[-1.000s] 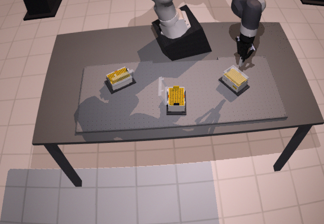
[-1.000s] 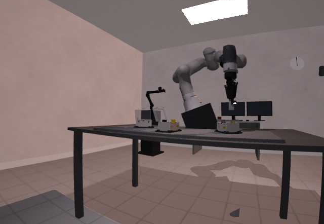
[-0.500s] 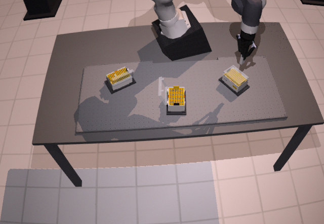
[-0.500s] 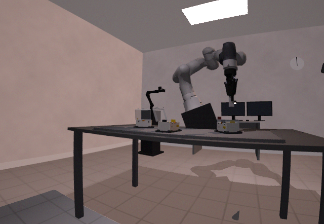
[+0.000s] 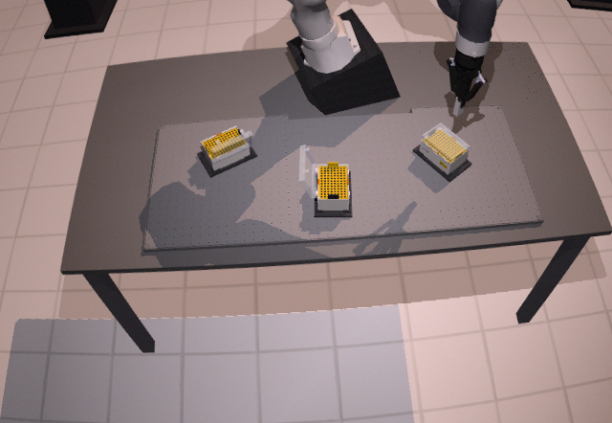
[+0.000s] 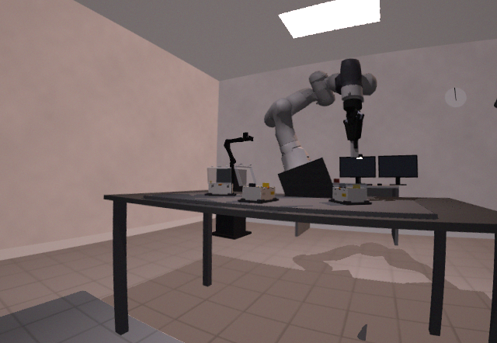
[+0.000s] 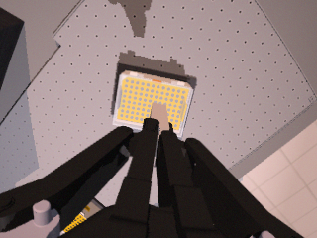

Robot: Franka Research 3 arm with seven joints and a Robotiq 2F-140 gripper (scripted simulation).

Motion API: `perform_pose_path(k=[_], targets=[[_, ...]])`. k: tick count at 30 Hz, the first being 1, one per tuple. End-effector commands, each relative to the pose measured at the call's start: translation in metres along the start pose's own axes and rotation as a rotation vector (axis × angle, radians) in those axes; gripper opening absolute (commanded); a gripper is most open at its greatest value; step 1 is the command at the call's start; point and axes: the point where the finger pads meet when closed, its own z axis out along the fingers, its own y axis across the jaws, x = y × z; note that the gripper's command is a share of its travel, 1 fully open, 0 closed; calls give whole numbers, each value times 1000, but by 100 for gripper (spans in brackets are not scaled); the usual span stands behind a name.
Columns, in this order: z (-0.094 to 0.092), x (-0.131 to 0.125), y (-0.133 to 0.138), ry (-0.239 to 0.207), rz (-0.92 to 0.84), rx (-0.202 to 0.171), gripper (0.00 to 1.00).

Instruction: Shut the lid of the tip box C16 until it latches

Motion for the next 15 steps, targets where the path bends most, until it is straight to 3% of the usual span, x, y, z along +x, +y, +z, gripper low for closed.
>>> perform_pose_path(k=[1, 15], targets=[[-7, 1, -3, 0, 7, 9, 0], [-10, 1, -3, 0, 7, 9, 0]])
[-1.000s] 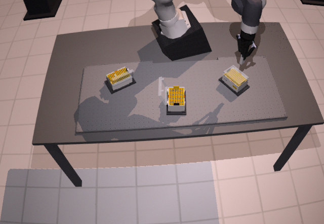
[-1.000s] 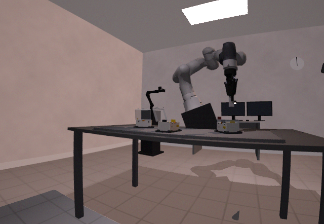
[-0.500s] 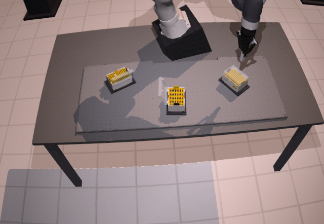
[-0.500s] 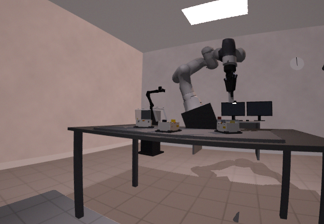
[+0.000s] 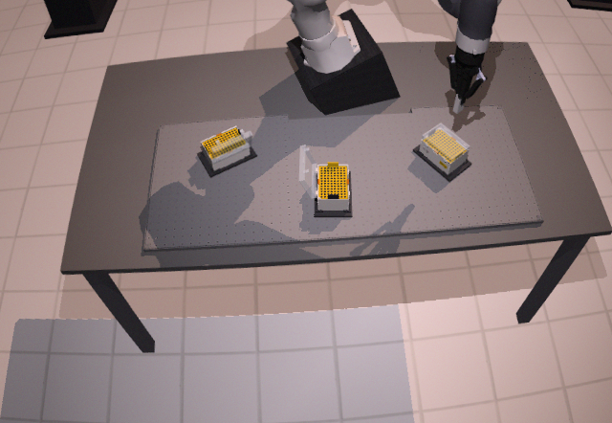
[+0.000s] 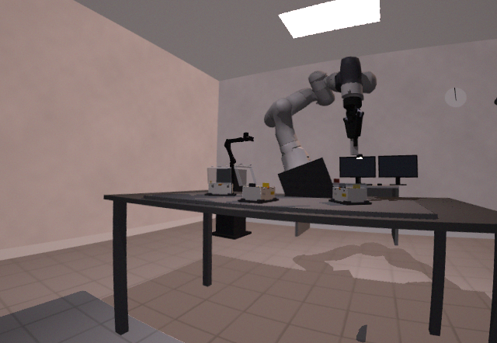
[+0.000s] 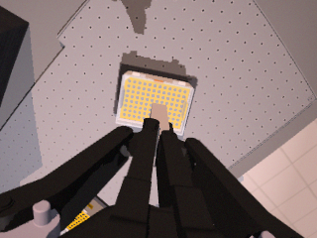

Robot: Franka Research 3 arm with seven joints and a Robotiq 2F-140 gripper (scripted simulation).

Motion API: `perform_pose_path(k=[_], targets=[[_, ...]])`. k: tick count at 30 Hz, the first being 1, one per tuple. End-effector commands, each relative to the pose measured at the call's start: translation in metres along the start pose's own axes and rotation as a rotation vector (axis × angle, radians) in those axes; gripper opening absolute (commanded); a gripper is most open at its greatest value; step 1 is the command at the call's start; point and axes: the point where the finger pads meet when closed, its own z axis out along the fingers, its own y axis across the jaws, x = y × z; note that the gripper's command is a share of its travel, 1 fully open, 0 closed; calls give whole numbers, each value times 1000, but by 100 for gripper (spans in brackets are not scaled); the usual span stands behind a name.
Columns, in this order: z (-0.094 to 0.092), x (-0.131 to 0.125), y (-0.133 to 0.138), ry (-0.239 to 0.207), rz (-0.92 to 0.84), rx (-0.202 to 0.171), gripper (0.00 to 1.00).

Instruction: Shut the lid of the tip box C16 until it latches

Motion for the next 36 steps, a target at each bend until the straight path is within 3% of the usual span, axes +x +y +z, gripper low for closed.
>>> perform_pose_path(k=[1, 31, 36], targets=[[-1, 1, -1, -1, 5, 2, 0], [-1, 1, -1, -1, 5, 2, 0], [9, -7, -1, -1, 5, 2, 0]])
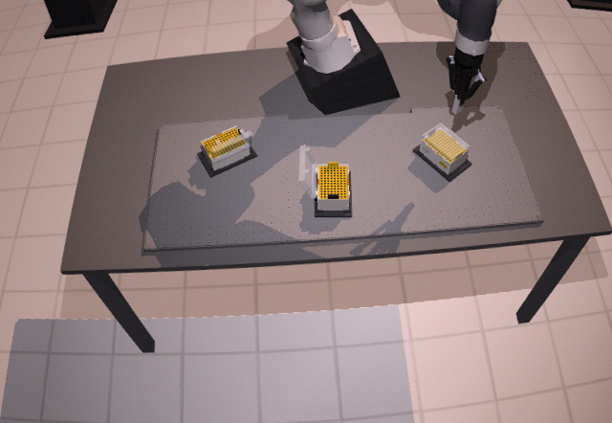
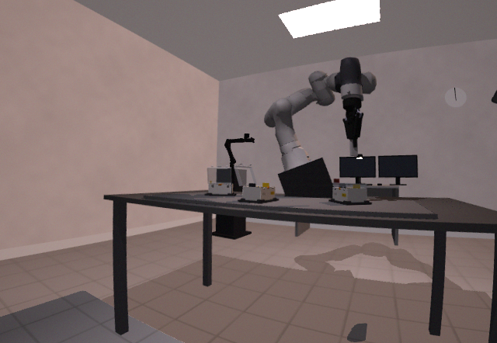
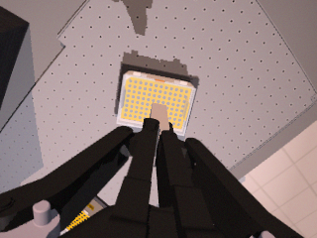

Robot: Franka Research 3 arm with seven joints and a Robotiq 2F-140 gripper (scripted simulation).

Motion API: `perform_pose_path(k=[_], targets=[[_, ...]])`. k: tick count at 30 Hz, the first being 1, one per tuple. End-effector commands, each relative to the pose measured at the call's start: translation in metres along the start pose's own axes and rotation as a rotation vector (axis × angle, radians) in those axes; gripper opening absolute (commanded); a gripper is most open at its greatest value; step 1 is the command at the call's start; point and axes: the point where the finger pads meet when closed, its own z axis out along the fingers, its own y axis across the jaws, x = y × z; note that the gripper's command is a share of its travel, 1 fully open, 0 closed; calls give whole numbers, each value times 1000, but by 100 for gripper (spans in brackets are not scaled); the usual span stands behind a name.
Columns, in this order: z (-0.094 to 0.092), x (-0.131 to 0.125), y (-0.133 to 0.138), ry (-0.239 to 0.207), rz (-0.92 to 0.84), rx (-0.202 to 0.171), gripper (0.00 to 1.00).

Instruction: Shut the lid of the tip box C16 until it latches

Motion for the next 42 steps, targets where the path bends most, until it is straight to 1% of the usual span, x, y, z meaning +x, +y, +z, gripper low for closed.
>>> perform_pose_path(k=[1, 4, 19, 21, 35, 42], targets=[[8, -7, 1, -2, 0, -2, 0], [10, -9, 1, -2, 0, -2, 0], [42, -33, 1, -2, 0, -2, 0], [42, -33, 1, -2, 0, -2, 0], [71, -56, 1, -2, 0, -2, 0], [71, -56, 1, -2, 0, -2, 0]])
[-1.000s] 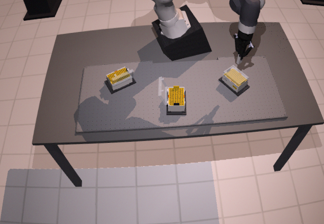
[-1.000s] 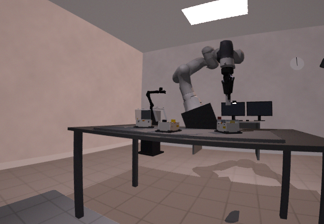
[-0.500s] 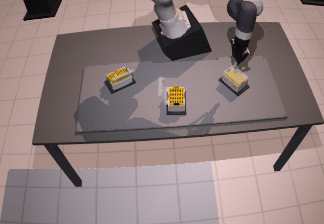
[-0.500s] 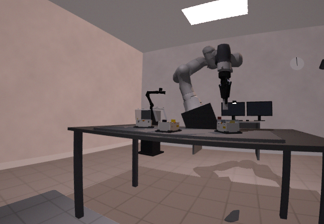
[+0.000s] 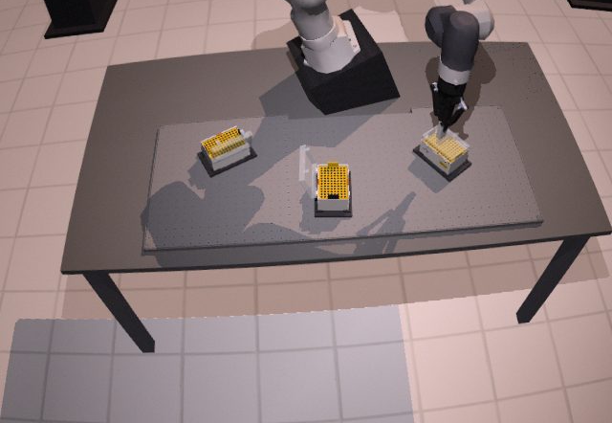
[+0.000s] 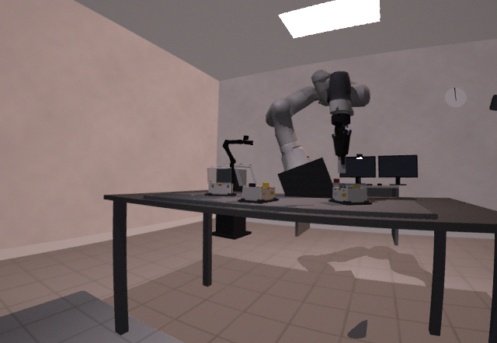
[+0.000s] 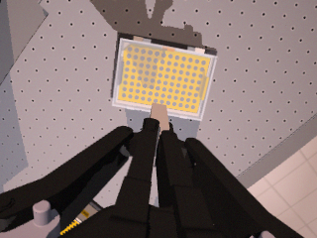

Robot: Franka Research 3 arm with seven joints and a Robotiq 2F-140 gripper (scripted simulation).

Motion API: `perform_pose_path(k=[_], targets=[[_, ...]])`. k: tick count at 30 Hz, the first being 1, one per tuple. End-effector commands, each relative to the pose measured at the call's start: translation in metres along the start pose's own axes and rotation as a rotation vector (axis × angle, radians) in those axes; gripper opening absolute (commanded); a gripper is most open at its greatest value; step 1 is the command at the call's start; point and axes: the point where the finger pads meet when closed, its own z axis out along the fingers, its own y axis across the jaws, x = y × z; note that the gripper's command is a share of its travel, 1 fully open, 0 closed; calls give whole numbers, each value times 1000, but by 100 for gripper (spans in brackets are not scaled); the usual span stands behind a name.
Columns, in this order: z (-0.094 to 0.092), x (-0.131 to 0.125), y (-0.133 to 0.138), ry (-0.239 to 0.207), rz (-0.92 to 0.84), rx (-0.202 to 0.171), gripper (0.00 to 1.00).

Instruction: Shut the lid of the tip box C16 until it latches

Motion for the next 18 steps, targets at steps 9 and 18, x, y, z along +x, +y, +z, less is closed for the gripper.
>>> perform_pose_path(k=[9, 18], targets=[[1, -1, 2, 0, -20, -7, 0], [12, -1, 2, 0, -20, -7, 0]])
